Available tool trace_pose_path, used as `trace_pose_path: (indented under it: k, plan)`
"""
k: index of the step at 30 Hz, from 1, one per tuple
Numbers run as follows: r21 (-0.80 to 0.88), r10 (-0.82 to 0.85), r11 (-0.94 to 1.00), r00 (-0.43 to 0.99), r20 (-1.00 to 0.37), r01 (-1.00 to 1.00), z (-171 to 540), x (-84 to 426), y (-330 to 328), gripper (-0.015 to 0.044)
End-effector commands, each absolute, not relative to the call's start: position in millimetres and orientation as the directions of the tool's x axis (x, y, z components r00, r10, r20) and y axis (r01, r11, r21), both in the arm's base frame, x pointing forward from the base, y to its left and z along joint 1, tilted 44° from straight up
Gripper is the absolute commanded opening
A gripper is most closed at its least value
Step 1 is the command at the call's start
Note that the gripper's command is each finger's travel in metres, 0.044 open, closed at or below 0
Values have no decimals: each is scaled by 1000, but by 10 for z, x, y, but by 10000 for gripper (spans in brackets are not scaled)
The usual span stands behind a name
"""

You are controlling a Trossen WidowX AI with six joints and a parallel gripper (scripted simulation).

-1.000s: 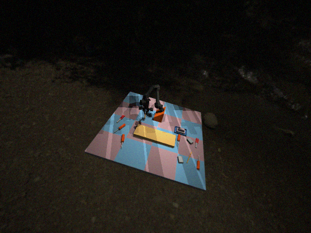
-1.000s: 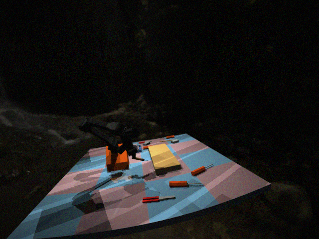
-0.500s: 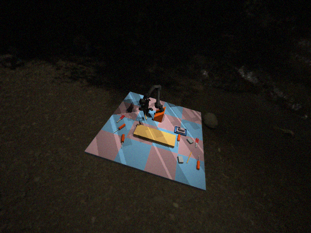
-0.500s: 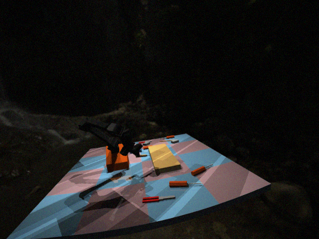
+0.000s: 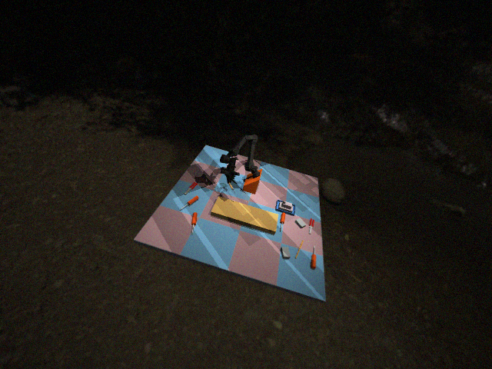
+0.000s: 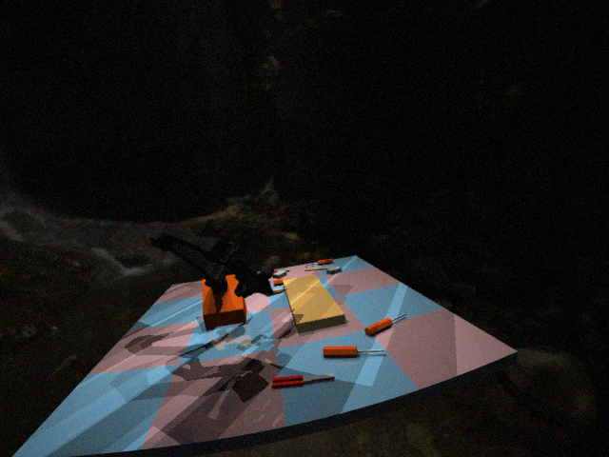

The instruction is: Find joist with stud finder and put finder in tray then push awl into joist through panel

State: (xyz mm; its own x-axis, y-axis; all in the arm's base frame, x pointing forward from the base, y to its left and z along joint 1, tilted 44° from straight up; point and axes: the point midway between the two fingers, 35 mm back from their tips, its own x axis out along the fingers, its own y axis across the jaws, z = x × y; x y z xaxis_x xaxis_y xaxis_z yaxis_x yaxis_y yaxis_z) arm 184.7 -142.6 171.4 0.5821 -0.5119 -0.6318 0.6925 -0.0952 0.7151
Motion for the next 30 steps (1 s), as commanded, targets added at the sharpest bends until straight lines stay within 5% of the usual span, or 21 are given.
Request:
trace_pose_path:
  k: [1, 16, 30]
  plan:
    - [710, -489, 51, 637, -596, 703, 1753, 1898, -1396, 0]
    - [558, -414, 562, 791, -450, 611, 1958, 2044, -1313, 0]
    - [205, -330, 895, 897, -294, 396, 2179, 2118, -1202, 0]
